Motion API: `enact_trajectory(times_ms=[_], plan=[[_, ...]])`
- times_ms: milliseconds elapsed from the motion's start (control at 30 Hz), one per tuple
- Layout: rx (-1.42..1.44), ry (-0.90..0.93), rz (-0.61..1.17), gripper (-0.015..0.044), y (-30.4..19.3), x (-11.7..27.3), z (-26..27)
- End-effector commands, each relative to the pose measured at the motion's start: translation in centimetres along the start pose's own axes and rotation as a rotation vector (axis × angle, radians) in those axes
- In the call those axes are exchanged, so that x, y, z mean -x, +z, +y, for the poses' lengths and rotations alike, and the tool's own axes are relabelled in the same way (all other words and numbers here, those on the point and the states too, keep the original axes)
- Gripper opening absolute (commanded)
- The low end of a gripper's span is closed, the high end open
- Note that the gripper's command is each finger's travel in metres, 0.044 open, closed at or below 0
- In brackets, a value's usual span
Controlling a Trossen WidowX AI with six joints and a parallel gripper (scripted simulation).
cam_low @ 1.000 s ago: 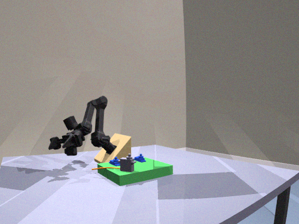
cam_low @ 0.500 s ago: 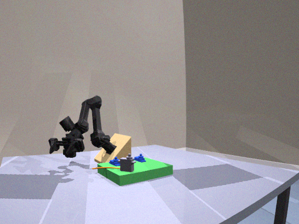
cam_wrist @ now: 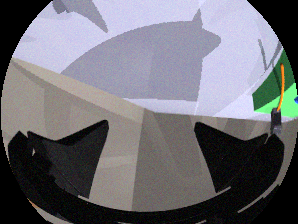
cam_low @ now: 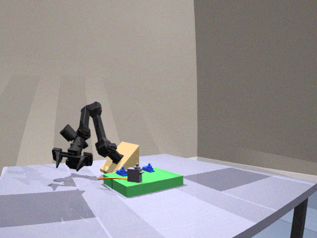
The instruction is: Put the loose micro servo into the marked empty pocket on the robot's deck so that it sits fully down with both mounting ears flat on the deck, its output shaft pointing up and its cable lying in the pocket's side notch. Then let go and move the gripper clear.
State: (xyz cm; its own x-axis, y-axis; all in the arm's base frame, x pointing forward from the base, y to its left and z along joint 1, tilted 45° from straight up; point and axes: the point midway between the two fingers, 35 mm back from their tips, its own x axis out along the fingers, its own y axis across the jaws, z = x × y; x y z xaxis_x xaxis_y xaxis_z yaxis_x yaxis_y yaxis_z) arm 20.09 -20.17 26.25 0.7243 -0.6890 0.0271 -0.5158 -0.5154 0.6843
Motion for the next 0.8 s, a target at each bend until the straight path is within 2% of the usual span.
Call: enact_trajectory(times_ms=[0,767], plan=[[0.080,-0.052,-0.035,0.0440,0.0,-0.7,-0.9],[0.504,-0.324,-0.127,0.0440,-0.2,-2.8,-5.9]])
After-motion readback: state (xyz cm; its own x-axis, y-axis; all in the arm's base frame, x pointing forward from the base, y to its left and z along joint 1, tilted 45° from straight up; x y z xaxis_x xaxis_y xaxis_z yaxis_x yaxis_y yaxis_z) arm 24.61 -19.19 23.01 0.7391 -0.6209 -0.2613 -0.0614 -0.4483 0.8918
